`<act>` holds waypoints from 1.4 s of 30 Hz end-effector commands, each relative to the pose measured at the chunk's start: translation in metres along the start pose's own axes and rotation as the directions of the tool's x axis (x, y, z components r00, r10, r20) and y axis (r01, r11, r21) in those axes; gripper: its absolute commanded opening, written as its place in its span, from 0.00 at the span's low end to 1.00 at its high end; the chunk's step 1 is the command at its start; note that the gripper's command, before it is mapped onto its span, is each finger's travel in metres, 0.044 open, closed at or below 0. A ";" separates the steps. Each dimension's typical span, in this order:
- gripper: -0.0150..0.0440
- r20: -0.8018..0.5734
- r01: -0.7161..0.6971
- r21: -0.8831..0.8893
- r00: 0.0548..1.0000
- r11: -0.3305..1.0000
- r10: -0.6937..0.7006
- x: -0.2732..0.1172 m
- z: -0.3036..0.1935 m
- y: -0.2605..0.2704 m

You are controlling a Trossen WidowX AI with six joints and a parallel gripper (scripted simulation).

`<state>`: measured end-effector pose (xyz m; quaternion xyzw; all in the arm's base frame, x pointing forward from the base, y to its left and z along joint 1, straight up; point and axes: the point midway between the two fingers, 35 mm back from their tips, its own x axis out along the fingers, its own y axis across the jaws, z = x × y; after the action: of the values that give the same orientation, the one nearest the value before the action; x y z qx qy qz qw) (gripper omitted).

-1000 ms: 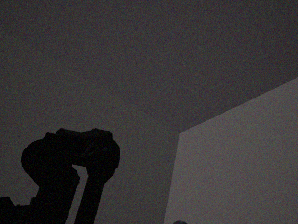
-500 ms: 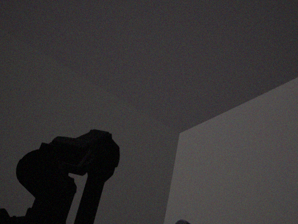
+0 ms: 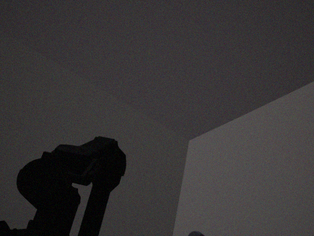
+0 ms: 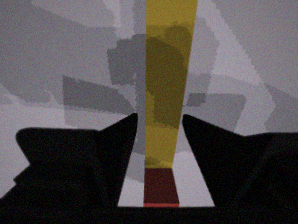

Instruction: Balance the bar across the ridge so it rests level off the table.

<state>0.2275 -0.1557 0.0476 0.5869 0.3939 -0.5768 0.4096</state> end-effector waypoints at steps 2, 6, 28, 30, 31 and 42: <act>0.50 0.000 -0.001 0.000 1.000 1.000 0.001 0.000 0.000 0.000; 0.45 0.000 -0.001 0.000 1.000 1.000 0.001 0.000 0.000 0.000; 0.25 0.002 0.001 -0.002 1.000 1.000 -0.001 -0.044 0.001 0.005; 0.25 0.002 0.001 -0.003 1.000 1.000 -0.001 -0.049 0.001 0.005; 0.25 0.003 0.001 -0.003 1.000 1.000 -0.001 -0.052 0.001 0.005; 0.25 0.004 0.003 -0.004 1.000 1.000 -0.003 -0.080 0.001 0.003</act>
<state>0.2270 -0.1553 0.1150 0.5852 0.3988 -0.5788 0.4045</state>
